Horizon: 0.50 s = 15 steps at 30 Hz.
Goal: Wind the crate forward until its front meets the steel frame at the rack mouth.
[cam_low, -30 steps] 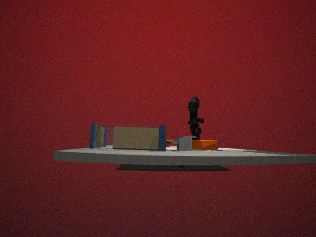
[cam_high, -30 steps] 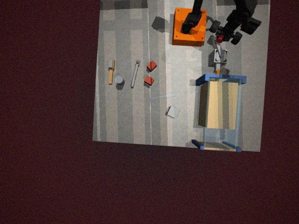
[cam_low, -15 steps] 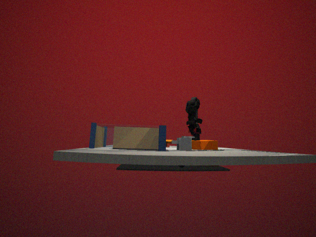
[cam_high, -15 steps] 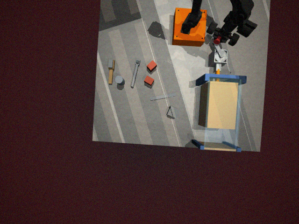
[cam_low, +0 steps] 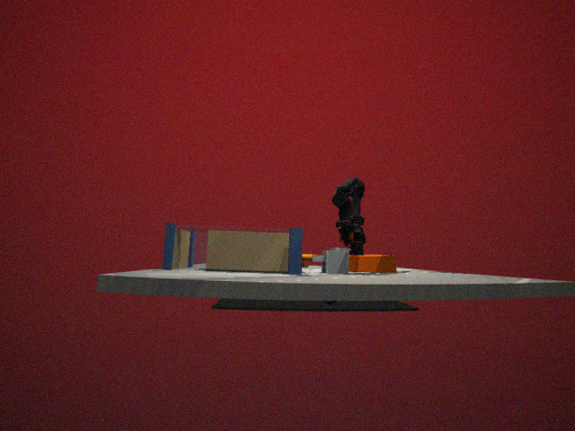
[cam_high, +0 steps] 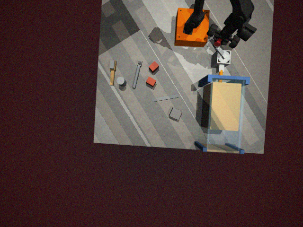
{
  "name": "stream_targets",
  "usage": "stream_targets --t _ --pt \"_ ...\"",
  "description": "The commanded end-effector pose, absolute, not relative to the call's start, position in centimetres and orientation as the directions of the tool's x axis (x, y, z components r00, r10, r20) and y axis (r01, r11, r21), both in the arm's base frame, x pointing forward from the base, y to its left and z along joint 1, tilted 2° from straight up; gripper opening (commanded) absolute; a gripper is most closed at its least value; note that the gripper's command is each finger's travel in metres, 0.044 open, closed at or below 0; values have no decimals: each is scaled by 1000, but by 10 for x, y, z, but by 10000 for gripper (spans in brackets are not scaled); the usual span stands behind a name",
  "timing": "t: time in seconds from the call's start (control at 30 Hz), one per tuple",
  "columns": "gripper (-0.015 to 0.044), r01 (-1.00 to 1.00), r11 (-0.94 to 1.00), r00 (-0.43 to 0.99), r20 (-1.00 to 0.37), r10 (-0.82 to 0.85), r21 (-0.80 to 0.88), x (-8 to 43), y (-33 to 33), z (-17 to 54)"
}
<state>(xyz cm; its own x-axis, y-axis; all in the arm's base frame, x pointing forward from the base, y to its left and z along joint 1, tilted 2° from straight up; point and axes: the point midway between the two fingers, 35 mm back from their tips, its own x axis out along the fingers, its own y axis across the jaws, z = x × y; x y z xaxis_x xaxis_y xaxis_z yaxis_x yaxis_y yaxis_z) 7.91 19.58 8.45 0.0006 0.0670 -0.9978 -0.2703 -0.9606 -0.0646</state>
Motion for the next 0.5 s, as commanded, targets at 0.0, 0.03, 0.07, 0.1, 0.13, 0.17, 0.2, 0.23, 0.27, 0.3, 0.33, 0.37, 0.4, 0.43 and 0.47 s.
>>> stream_targets --t 0.0,0.03,0.07,0.1,0.13,0.17,0.2,0.23,0.27,0.3,0.33,0.37,0.4,0.43,0.47 --pt "0 -291 -955 28 -999 45 -52 93 186 84" --pt "0 -291 -955 28 -999 45 -52 94 186 84" --pt "0 -291 -955 28 -999 45 -52 95 185 84" --pt "0 -291 -955 29 -999 45 -52 96 184 84" --pt "0 -291 -955 29 -999 45 -52 98 184 84" --pt "0 -291 -955 29 -999 45 -52 99 183 84" --pt "0 -291 -955 29 -999 45 -52 100 183 84" --pt "0 -291 -955 29 -999 45 -52 101 182 84" --pt "0 -291 -955 29 -999 45 -52 103 182 84" --pt "0 -291 -955 29 -999 45 -52 103 181 84" --pt "0 -291 -955 29 -999 45 -52 105 181 84" --pt "0 -291 -955 29 -999 45 -52 106 181 84" --pt "0 -291 -955 30 -999 45 -52 108 180 84" --pt "0 -291 -955 30 -999 45 -52 108 180 84" --pt "0 -291 -955 30 -999 45 -52 110 179 84"
